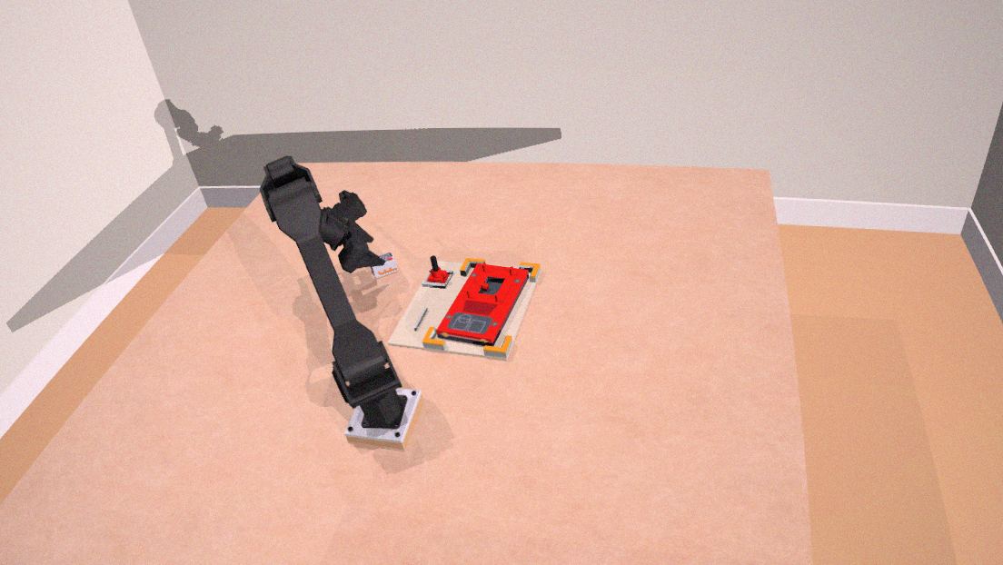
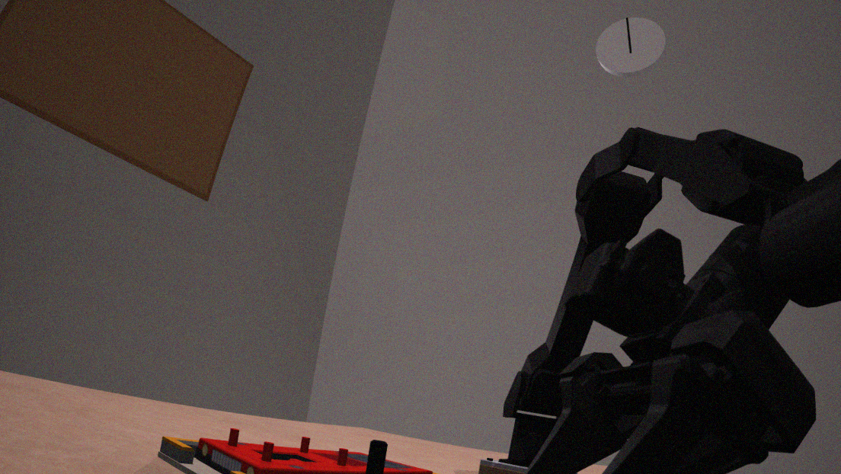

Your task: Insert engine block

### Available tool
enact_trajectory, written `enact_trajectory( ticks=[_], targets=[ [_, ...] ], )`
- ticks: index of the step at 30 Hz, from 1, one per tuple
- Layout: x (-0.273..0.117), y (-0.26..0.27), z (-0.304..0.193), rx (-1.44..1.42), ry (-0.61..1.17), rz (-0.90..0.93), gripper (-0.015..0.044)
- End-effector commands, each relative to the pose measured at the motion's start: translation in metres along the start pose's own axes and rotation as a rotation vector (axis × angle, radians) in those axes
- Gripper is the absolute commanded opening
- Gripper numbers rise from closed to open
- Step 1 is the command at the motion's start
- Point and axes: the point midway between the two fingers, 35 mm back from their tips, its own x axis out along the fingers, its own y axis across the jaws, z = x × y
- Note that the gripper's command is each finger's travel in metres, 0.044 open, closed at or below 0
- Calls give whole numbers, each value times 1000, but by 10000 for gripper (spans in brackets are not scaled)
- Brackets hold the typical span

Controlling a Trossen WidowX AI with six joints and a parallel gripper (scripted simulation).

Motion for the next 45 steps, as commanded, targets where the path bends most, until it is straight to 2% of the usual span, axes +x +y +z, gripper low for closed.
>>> enact_trajectory(
  ticks=[1,5,15,26,45],
  targets=[
    [0,0,0,-3,0,0,440],
    [3,-1,1,-4,47,-13,440],
    [10,-3,13,-8,369,-60,440],
    [1,0,31,0,708,-16,440],
    [14,-1,22,1,727,-10,440]
  ],
)
